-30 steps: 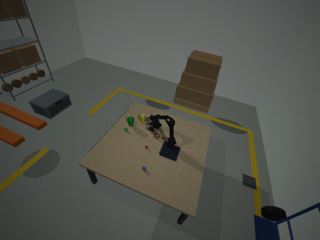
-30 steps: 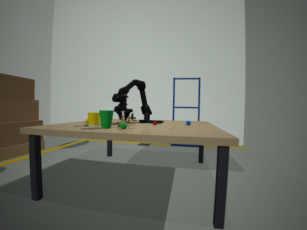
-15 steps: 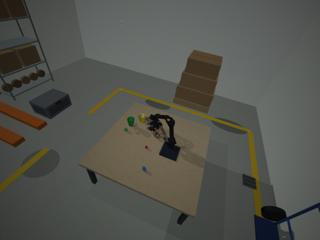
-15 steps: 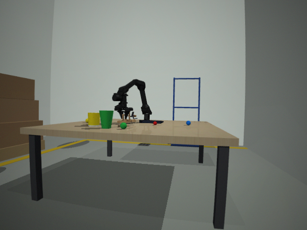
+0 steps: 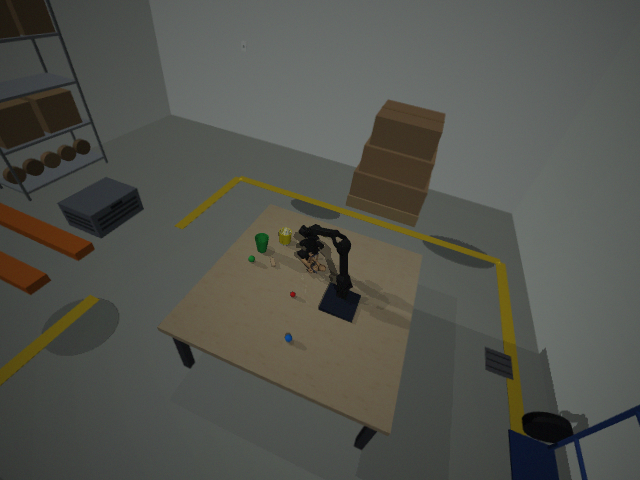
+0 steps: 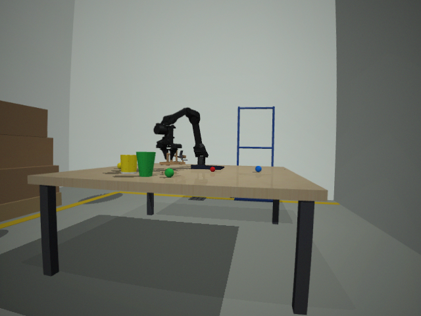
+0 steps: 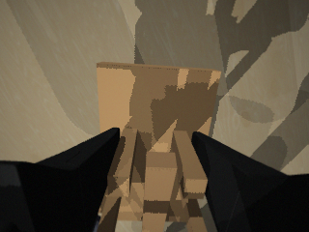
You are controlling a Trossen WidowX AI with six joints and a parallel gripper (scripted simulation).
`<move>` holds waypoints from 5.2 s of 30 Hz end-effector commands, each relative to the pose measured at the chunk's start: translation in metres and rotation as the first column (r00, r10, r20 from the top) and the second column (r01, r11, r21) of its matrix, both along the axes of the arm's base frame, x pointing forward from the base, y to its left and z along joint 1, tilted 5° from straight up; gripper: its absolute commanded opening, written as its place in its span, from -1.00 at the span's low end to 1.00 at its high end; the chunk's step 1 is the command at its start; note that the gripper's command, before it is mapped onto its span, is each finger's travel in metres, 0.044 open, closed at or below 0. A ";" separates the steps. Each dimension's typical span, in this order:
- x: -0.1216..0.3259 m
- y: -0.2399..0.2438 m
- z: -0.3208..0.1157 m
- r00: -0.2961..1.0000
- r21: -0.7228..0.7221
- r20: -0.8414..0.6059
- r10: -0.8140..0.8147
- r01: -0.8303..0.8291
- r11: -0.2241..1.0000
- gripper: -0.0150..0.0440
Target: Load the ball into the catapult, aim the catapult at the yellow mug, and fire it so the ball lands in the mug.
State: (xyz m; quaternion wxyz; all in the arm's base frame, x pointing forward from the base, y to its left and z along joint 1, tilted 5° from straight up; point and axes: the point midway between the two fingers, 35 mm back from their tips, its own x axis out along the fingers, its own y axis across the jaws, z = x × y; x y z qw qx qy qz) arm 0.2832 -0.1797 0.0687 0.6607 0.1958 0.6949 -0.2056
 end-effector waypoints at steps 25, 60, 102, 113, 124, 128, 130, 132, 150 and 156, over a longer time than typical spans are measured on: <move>-0.002 0.000 -0.034 1.000 0.001 -0.001 -0.002 0.002 1.000 -0.49; 0.010 -0.004 0.088 1.000 -0.010 0.016 0.001 -0.001 1.000 1.00; 0.015 0.289 -0.027 0.887 0.048 0.021 0.461 -0.461 0.886 0.53; 0.014 0.290 -0.045 0.887 0.048 0.021 0.461 -0.461 0.886 0.53; 0.013 0.290 -0.058 0.887 0.048 0.021 0.461 -0.461 0.886 0.44; 0.013 0.290 -0.058 0.887 0.048 0.021 0.461 -0.461 0.886 0.08; 0.013 0.290 -0.058 0.887 0.048 0.021 0.461 -0.461 0.886 -0.03; 0.013 0.290 -0.058 0.887 0.048 0.021 0.461 -0.461 0.886 -0.08; 0.024 0.290 0.003 0.887 0.047 0.022 0.461 -0.461 0.886 -0.49; 0.025 0.287 0.037 0.887 0.047 0.022 0.461 -0.461 0.886 -0.49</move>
